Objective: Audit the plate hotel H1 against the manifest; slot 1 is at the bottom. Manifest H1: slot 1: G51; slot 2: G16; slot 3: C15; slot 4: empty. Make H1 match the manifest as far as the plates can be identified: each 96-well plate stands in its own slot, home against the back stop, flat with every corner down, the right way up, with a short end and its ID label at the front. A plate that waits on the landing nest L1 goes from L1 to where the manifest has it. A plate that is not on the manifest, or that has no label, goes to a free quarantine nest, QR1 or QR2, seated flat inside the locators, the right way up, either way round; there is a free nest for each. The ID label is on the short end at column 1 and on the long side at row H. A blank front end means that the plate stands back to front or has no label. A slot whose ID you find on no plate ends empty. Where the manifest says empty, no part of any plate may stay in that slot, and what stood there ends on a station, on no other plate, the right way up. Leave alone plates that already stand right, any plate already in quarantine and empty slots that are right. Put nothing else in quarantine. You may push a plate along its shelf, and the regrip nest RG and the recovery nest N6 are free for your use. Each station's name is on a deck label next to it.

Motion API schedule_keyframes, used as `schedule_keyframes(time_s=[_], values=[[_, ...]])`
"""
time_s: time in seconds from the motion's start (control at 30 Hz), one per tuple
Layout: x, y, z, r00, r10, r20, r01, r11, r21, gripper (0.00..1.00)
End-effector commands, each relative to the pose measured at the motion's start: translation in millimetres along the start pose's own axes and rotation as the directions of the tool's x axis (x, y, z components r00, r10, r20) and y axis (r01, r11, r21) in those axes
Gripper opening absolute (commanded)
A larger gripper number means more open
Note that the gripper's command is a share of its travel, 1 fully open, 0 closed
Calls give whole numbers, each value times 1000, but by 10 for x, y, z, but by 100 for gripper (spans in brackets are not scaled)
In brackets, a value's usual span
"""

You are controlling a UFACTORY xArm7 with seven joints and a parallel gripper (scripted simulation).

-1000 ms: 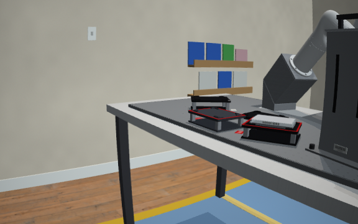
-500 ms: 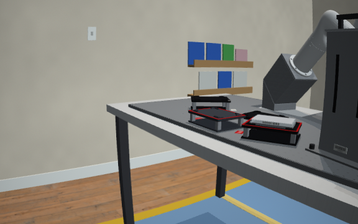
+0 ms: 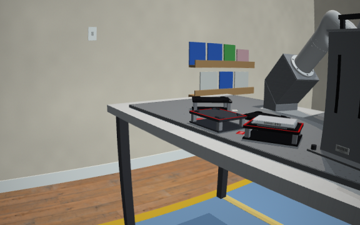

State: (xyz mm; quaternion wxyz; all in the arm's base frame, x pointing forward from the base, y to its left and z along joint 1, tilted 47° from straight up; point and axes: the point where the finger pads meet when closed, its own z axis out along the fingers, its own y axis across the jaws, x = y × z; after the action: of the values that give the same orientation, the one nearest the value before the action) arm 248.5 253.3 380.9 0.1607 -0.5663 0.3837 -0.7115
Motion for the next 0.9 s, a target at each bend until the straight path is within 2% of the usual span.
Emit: schedule_keyframes(time_s=[0.0,0.87], values=[[8,-1,78,1000,2,1,-2,1000,-1,100],[9,0,479,1000,2,0,-2,1000,-1,100]])
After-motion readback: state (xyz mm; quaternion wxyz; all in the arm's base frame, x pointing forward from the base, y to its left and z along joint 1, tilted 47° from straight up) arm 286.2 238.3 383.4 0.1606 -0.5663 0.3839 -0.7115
